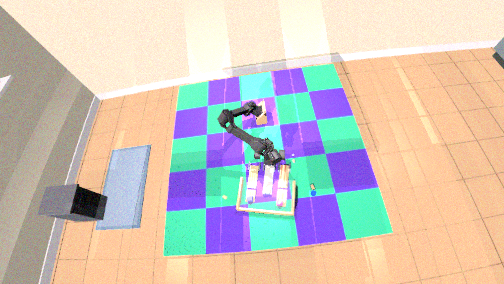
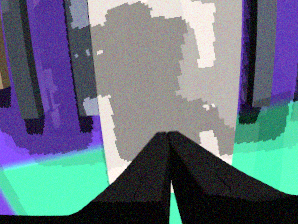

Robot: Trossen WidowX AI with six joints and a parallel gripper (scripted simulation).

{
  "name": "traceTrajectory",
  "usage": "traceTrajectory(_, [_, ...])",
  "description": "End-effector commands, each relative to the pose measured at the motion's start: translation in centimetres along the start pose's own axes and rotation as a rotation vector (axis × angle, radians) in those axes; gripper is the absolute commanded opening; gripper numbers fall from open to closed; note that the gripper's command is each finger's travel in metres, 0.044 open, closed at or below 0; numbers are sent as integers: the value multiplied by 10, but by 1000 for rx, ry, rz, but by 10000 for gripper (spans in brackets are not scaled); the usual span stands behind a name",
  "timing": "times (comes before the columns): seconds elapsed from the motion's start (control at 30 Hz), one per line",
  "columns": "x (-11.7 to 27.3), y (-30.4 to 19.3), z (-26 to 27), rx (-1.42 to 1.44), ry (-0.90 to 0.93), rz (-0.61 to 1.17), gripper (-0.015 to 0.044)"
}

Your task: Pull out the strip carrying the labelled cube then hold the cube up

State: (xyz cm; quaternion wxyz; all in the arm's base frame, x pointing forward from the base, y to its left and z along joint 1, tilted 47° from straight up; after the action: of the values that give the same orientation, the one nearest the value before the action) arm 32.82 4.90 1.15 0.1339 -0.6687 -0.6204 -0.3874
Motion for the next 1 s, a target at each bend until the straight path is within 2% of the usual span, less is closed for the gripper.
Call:
traceTrajectory(0.0, [-6,-12,-2,9,-5,27,0])
traceTrajectory(0.97, [-5,-55,-7,10,-5,28,0])
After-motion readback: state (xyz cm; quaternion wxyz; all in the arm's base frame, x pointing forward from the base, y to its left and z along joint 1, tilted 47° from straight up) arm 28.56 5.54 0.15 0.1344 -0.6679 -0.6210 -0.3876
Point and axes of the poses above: the point midway between the two fingers, 35 mm back from their tips, its own x axis back along the fingers, its own z axis across the jaws, y = z × x, the point moved 8 cm from there along x, back along the fingers, and after that the axes turned 9 degrees about -x, right-handed, at the moved point
